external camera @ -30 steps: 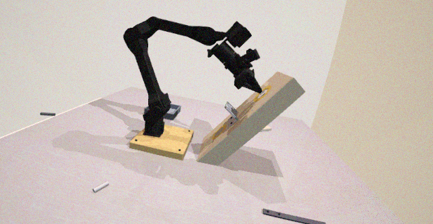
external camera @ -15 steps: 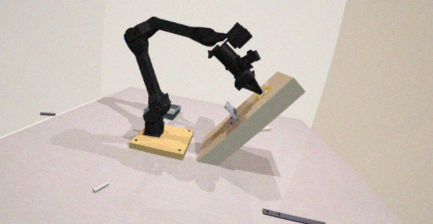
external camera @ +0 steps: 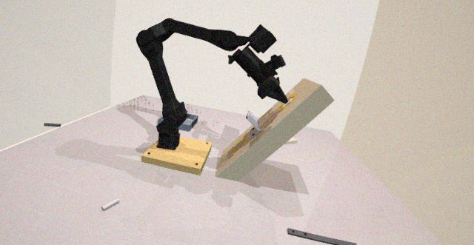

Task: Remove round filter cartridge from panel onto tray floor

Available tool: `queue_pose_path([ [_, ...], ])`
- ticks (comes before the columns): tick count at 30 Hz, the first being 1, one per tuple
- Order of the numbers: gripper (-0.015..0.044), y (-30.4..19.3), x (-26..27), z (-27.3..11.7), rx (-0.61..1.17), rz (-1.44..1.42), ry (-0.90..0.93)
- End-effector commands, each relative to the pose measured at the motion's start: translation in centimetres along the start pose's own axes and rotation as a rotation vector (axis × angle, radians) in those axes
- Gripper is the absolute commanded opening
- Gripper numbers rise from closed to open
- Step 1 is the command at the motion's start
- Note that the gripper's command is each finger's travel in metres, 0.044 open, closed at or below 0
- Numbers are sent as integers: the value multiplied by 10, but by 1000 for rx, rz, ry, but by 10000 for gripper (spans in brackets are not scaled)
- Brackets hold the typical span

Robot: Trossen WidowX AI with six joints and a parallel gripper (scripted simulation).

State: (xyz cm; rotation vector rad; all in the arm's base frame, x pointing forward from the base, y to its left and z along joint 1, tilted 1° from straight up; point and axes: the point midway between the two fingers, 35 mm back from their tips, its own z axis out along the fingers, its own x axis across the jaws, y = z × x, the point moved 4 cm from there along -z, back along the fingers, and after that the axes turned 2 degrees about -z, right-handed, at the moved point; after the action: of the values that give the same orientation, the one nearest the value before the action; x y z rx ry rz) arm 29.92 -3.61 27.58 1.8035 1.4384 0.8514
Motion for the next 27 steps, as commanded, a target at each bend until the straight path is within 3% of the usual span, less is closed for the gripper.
queue_pose_path([
  [1,88,0,0,2,-1,-3,-1],
  [27,88,0,0,11,-1,-3,-1],
])
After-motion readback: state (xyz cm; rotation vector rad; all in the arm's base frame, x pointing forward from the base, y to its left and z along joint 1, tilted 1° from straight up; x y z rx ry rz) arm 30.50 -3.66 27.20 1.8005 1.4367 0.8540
